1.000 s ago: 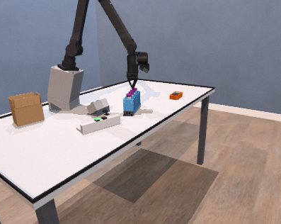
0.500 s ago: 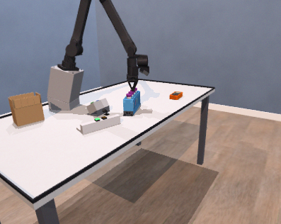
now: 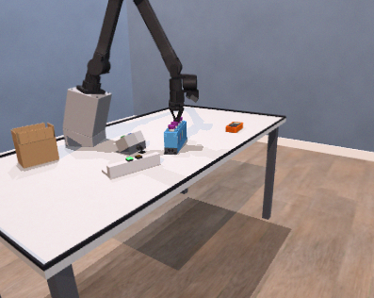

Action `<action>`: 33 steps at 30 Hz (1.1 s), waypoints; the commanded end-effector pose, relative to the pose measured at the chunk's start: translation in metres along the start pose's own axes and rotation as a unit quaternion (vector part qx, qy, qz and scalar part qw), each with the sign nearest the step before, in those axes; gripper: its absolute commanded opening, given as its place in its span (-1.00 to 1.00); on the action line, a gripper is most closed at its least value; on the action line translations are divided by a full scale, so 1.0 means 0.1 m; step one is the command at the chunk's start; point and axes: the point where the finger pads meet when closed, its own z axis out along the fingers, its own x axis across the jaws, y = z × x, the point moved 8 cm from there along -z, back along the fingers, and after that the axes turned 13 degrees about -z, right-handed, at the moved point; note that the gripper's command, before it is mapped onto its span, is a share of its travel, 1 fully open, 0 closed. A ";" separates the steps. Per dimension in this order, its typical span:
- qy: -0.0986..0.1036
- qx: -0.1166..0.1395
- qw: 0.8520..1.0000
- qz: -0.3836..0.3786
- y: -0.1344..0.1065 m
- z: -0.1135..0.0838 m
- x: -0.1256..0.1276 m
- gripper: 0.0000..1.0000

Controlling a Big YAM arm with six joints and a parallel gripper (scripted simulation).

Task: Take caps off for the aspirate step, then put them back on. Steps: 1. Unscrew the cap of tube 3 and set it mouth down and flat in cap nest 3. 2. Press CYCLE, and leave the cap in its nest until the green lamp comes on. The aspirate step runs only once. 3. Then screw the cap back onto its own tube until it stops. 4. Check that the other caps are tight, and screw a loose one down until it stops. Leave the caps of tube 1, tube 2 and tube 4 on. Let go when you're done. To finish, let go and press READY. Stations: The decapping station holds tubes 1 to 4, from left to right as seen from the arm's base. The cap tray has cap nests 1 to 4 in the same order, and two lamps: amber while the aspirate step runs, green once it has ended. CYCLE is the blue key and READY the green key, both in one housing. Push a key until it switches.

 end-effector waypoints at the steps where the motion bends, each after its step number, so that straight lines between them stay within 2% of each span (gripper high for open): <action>1: -0.006 -0.017 1.000 -0.006 0.19 0.00 -0.02 -0.02; 8: -0.005 -0.013 1.000 -0.006 0.15 0.04 -0.01 -0.02; 9: -0.005 -0.012 1.000 -0.001 0.10 -0.01 -0.04 -1.00; 23: -0.005 -0.012 1.000 -0.001 0.10 -0.01 -0.04 -1.00; 24: -0.004 -0.013 1.000 0.009 0.15 0.03 -0.01 -1.00; 33: -0.003 -0.013 0.995 0.099 0.15 0.03 -0.01 -1.00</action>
